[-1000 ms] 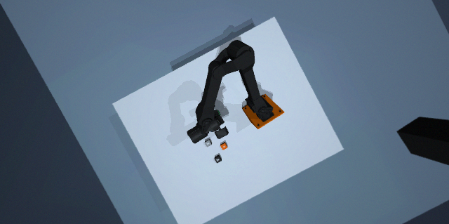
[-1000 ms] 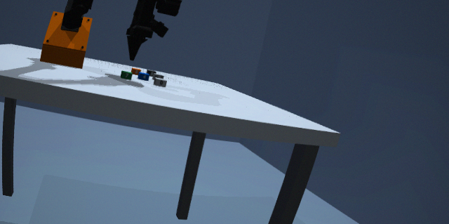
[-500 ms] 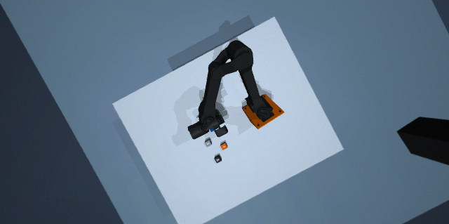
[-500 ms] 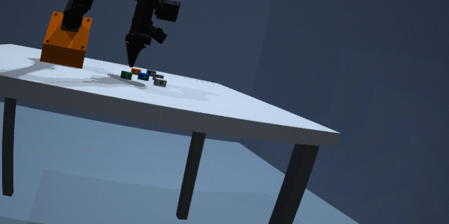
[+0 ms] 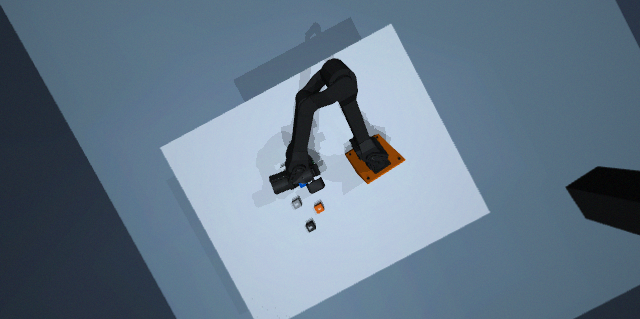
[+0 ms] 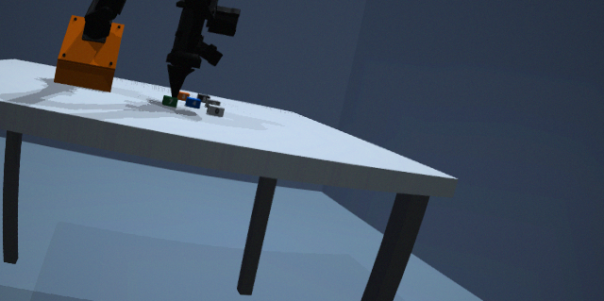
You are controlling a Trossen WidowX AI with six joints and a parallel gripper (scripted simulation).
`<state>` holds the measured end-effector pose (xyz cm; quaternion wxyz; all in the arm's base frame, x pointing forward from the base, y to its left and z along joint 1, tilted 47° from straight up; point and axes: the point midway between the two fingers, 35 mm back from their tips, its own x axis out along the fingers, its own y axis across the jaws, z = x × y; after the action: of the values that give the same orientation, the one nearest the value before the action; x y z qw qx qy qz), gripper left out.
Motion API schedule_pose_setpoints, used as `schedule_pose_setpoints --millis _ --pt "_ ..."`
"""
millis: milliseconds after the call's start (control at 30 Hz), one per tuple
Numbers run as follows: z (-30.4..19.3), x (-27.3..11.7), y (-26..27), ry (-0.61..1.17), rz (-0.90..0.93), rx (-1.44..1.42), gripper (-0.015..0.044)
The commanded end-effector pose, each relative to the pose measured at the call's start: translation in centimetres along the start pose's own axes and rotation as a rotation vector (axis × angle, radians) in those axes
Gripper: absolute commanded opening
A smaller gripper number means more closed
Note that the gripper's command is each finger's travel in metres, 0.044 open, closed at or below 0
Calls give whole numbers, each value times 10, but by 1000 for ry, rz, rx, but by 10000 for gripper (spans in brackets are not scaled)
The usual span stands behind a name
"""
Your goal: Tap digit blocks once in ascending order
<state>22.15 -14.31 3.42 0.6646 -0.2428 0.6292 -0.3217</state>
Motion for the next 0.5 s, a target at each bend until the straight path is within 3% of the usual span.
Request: schedule_pose_setpoints --millis 0,133,333,467 --pt "-3 3 2 13 3 -13 20" --pt "-2 -24 2 12 5 -11 20" --pt "-2 -29 3 12 6 -12 20" --pt "1 -73 5 13 16 -13 20"
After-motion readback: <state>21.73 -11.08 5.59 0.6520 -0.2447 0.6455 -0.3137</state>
